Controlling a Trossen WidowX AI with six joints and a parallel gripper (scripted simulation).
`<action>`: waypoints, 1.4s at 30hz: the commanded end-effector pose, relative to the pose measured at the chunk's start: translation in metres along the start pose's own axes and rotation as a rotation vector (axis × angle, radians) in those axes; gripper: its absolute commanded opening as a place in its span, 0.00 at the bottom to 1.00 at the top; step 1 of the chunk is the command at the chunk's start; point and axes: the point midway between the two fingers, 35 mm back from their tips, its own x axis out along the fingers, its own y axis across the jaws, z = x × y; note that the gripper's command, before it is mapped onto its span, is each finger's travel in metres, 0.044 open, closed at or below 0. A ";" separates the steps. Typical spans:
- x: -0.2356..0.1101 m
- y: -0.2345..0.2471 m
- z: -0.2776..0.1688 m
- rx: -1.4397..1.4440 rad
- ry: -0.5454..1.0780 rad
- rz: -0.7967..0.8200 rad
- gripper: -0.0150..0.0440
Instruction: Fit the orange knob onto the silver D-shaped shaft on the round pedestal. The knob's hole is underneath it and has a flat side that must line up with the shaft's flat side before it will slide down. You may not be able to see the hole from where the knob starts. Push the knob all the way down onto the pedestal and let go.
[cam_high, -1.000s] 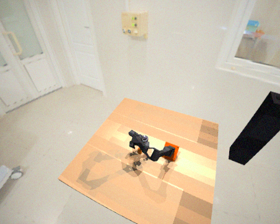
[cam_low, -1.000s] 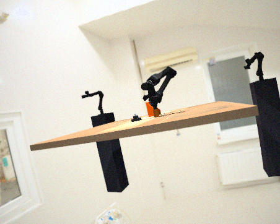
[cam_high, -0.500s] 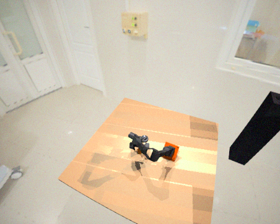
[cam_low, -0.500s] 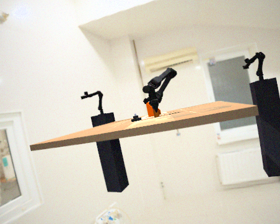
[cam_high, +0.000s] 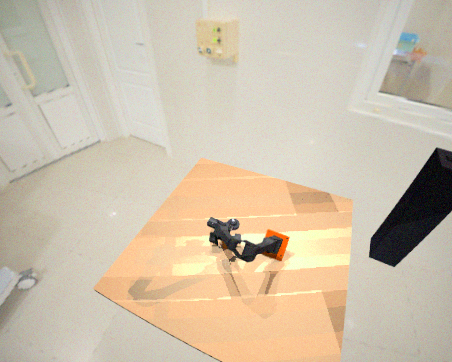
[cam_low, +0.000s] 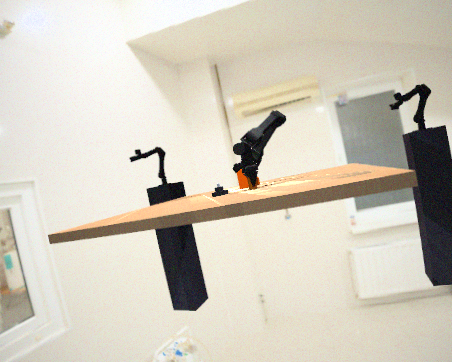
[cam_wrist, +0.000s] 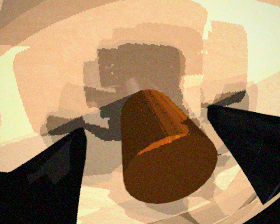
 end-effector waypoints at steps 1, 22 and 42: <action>0.004 -0.001 -0.001 0.007 0.005 0.000 0.96; -0.006 0.001 0.002 0.007 0.000 -0.001 0.25; -0.067 0.006 0.010 0.005 -0.017 -0.005 0.25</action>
